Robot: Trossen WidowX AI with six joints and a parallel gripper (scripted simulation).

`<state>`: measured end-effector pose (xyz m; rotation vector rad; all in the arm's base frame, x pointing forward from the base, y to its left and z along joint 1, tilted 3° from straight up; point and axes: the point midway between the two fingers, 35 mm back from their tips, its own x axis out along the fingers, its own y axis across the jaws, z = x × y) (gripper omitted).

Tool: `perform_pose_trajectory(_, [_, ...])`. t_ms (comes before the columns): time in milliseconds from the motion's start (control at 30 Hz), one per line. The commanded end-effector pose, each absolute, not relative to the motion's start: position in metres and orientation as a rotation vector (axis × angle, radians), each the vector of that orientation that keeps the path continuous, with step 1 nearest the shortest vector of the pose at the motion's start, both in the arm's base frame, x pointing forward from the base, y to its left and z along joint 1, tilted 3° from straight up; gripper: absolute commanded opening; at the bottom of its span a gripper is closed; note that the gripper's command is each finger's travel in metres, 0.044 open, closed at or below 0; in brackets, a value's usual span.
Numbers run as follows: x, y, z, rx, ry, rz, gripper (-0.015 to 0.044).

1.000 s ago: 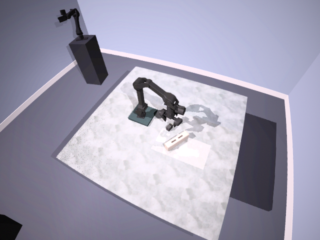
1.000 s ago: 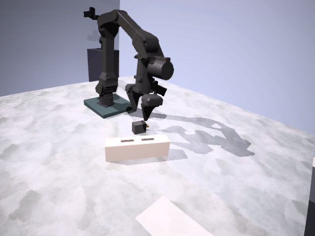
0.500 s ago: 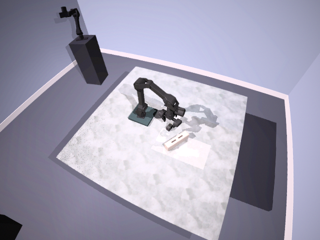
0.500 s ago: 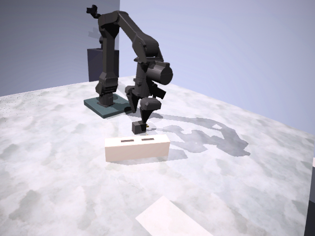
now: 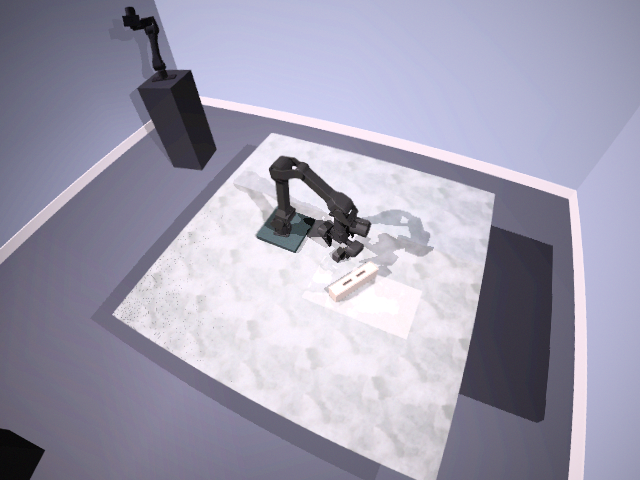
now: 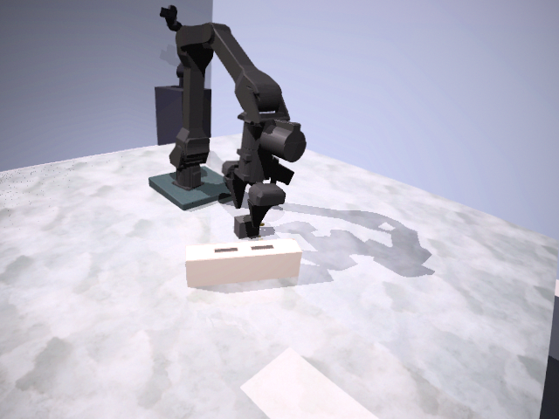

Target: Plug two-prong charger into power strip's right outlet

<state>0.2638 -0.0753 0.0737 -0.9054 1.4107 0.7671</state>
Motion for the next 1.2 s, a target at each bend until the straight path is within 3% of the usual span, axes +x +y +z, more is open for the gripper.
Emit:
perform_pose_trajectory(0, [0.264, -0.074, 0.065, -0.897, 1.41, 0.768, 0.044])
perform_pose_trajectory(633, [0.265, -0.074, 0.039, -0.897, 1.41, 0.768, 0.044])
perform_pose_trajectory(1033, [0.265, -0.075, 0.042, -0.904, 1.412, 0.769, 0.0125])
perform_pose_trajectory(1167, [0.265, -0.075, 0.042, -0.904, 1.412, 0.769, 0.0098])
